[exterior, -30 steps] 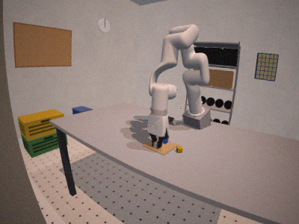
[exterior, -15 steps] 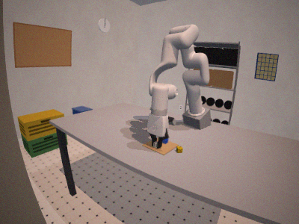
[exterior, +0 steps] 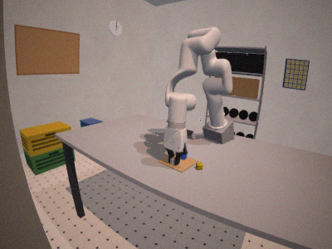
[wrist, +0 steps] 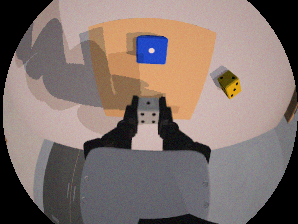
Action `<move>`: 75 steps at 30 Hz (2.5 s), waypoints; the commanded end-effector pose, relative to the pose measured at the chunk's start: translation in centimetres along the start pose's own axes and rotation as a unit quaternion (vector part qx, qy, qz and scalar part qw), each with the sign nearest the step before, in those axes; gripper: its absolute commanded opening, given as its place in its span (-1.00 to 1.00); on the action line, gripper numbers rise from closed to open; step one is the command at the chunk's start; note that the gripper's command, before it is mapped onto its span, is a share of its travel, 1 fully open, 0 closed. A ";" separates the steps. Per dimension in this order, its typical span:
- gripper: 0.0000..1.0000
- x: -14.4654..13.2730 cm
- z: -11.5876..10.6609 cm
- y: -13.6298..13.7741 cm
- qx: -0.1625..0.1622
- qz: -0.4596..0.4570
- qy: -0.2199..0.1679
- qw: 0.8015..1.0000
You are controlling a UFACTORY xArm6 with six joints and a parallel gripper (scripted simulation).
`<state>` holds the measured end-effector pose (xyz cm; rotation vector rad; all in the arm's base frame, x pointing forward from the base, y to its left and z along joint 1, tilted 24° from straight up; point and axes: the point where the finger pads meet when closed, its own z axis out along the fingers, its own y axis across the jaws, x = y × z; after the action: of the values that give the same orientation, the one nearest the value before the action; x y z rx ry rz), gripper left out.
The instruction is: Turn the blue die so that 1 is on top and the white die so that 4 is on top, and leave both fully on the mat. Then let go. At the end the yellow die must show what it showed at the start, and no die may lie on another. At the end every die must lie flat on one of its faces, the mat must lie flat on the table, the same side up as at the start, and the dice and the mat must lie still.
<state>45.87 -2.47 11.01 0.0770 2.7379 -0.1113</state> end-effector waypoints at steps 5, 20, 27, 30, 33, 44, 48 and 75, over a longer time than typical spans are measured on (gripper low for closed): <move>-0.58 -0.1 0.1 0.0 0.000 0.000 -0.002 1.000; -0.58 -0.1 0.2 0.0 0.000 0.000 -0.002 1.000; -0.58 -0.1 0.2 0.0 0.000 0.000 -0.002 1.000; -0.58 -0.1 0.2 0.0 0.000 0.000 -0.002 1.000; -0.58 -0.1 0.2 0.0 0.000 0.000 -0.002 1.000; -0.58 -0.1 0.2 0.0 0.000 0.000 -0.002 1.000; -0.50 -0.1 0.2 0.0 0.000 0.000 -0.002 1.000; -0.17 -0.1 0.1 0.0 0.000 0.000 -0.002 1.000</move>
<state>45.97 -2.49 10.76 0.0770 2.7379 -0.1114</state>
